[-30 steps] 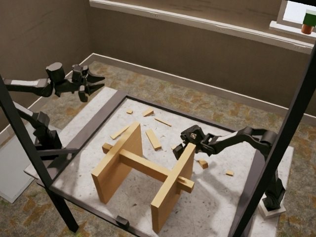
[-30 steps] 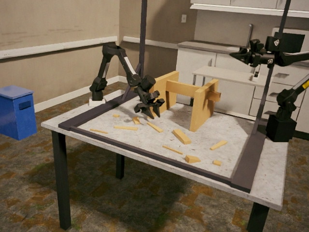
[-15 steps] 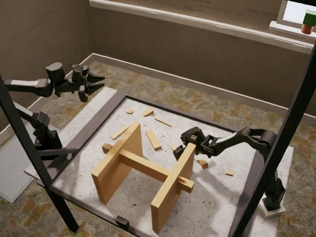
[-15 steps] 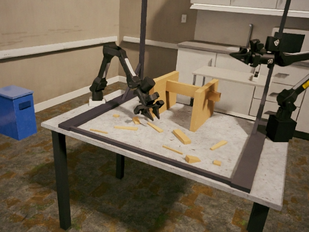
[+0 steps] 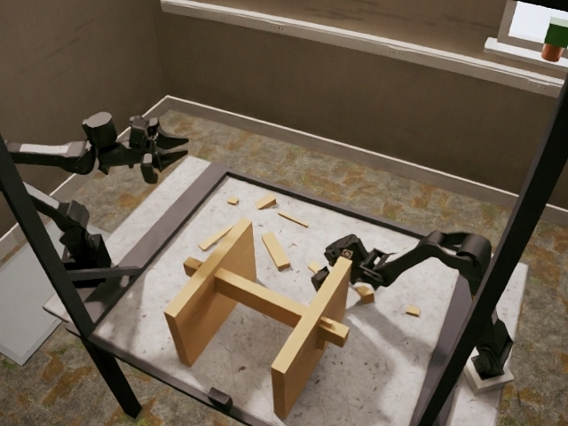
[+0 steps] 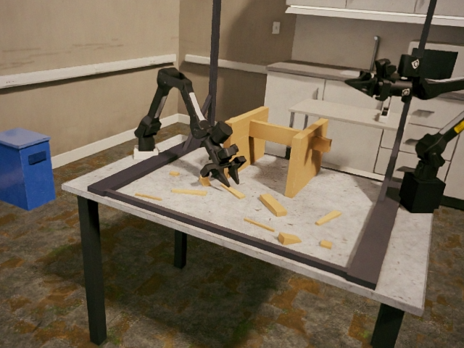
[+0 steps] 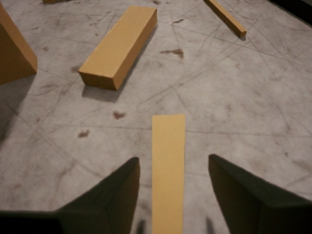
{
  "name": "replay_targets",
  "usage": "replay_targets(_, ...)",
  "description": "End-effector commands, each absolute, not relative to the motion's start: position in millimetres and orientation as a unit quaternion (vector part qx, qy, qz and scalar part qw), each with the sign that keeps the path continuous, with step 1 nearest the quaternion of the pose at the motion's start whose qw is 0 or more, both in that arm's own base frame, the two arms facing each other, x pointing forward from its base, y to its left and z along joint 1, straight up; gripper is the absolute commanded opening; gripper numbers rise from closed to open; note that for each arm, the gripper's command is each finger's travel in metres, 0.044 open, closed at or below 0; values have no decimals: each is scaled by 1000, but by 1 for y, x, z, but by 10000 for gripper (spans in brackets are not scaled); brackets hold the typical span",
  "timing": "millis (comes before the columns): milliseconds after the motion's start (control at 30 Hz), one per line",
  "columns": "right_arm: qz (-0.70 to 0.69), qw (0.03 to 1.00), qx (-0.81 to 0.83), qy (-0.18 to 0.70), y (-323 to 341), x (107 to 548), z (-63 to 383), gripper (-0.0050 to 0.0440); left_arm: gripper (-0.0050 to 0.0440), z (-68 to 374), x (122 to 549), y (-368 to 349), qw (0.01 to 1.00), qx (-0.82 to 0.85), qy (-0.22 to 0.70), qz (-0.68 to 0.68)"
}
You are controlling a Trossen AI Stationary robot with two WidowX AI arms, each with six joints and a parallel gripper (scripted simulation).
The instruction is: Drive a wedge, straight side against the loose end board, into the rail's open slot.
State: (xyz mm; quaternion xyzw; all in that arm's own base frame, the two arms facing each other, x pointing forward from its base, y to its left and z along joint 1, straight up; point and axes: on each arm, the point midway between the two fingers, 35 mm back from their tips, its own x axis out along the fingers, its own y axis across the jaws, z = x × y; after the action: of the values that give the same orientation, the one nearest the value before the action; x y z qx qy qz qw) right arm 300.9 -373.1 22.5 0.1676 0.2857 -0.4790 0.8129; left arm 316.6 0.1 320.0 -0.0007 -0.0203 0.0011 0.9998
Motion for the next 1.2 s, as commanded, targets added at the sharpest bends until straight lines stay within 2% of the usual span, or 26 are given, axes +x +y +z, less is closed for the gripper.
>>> replay_targets(0,-481,815,166,278,-375,302,19,200,207,331,315,-1,999,-3,-33,0)
replay_targets(233,-482,818,163,269,-380,306,24,200,207,331,315,-1,999,-3,-33,0)
replay_targets(367,-481,815,166,278,-374,301,3,200,207,331,315,-1,999,-3,-33,0)
replay_targets(567,-481,816,165,273,-378,305,-2,200,207,331,315,-1,999,-3,-33,0)
replay_targets(600,-482,819,163,266,-380,307,12,10,207,331,315,-1,999,-3,-33,0)
replay_targets(1167,-483,820,162,262,-380,308,22,10,207,331,315,-1,999,-3,-33,0)
